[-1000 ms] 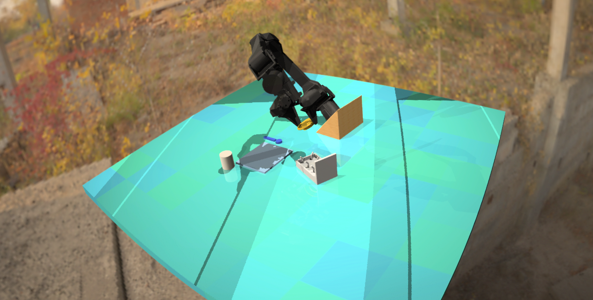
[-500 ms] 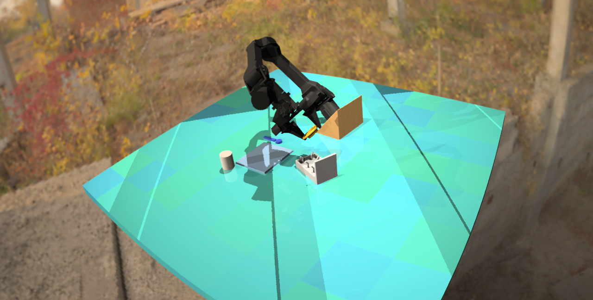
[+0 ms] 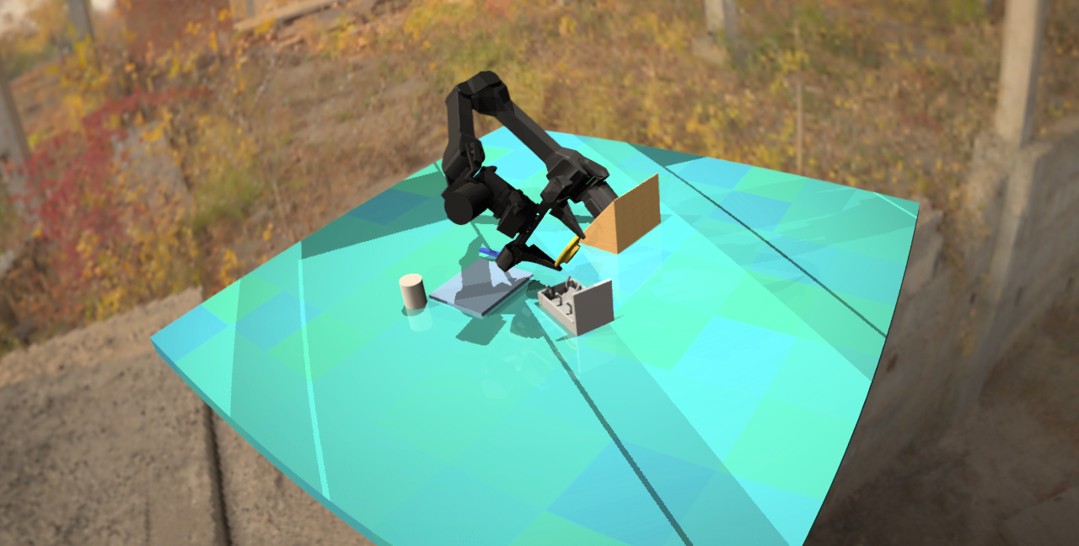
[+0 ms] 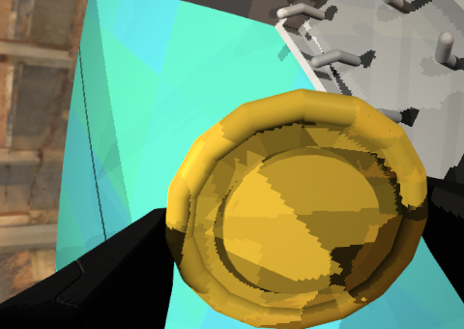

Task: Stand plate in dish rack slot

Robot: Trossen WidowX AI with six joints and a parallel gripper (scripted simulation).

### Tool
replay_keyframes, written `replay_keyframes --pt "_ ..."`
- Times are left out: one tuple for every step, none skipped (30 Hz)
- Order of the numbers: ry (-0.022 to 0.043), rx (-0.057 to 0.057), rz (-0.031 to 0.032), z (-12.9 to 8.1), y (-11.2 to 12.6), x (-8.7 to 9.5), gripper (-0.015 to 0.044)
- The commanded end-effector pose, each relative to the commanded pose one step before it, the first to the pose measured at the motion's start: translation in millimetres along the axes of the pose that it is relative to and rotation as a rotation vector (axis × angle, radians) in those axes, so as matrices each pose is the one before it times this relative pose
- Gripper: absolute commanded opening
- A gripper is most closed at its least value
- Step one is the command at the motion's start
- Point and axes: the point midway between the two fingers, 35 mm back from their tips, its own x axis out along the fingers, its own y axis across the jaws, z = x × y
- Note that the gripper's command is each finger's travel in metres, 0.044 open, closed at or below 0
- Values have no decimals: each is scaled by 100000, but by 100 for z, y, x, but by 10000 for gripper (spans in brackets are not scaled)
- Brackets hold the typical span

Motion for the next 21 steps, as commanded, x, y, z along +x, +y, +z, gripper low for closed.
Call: replay_keyframes --pt "-5036 -7163 4048 -47 -276 160 0" --pt "-1432 -1999 931 -17 -111 42 0" --pt "-1488 -2064 902 -21 -111 39 0" --pt "-1525 -2082 847 -25 -111 34 0" --pt "-1556 -2095 789 -28 -110 29 0" --pt "-1584 -2109 730 -31 -108 24 0" --pt "-1610 -2122 670 -34 -107 18 0" --pt "-1634 -2136 610 -37 -105 13 0" --pt "-1655 -2150 548 -40 -103 8 0" --pt "-1674 -2165 486 -43 -101 3 0" --pt "-1691 -2179 424 -46 -99 -2 0" --pt "-1705 -2194 361 -48 -97 -7 0" --pt "-1716 -2208 297 -51 -94 -12 0" --pt "-1726 -2224 234 -53 -92 -17 0" --pt "-1733 -2239 171 -55 -89 -22 0" --pt "-1737 -2254 107 -57 -86 -27 0" --pt "-1740 -2270 43 -59 -83 -32 0" --pt "-1739 -2286 -20 -60 -80 -37 0" --pt "-1737 -2302 -83 -62 -77 -41 0" --pt "-1732 -2318 -146 -63 -74 -46 0" --pt "-1724 -2334 -208 -64 -71 -51 0"
